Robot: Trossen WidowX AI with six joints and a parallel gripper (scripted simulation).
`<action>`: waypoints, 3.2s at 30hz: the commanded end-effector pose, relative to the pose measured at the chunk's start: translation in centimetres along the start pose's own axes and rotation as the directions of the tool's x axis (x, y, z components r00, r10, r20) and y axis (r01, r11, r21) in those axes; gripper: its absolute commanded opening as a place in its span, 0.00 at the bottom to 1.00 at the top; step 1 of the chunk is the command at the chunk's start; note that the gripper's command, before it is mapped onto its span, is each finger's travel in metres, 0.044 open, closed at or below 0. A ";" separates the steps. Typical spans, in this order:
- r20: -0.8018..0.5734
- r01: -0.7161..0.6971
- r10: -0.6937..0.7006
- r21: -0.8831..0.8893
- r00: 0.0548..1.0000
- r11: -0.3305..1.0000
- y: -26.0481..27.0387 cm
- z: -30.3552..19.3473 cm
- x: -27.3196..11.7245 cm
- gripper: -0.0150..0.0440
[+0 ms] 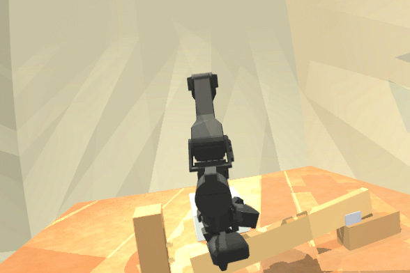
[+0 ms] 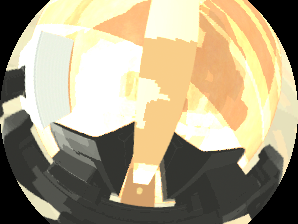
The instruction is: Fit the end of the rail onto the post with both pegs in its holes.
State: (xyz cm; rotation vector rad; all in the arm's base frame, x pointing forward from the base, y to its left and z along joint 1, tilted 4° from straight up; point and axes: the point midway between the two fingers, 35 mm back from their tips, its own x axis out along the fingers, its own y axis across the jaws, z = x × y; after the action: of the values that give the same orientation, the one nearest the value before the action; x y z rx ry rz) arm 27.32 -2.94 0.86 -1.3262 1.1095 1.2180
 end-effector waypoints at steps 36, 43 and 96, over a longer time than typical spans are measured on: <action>0.002 0.015 -0.015 0.001 1.000 1.000 -0.3 0.0 -2.4 0.25; 0.002 0.015 -0.015 0.001 1.000 1.000 -0.3 0.0 -2.7 0.25; 0.002 0.015 -0.015 0.001 1.000 1.000 -0.2 0.0 -3.9 0.25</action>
State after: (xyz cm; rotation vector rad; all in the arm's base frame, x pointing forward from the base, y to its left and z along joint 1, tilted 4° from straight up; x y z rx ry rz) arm 27.17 -2.88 4.62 -1.3281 1.1029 1.2133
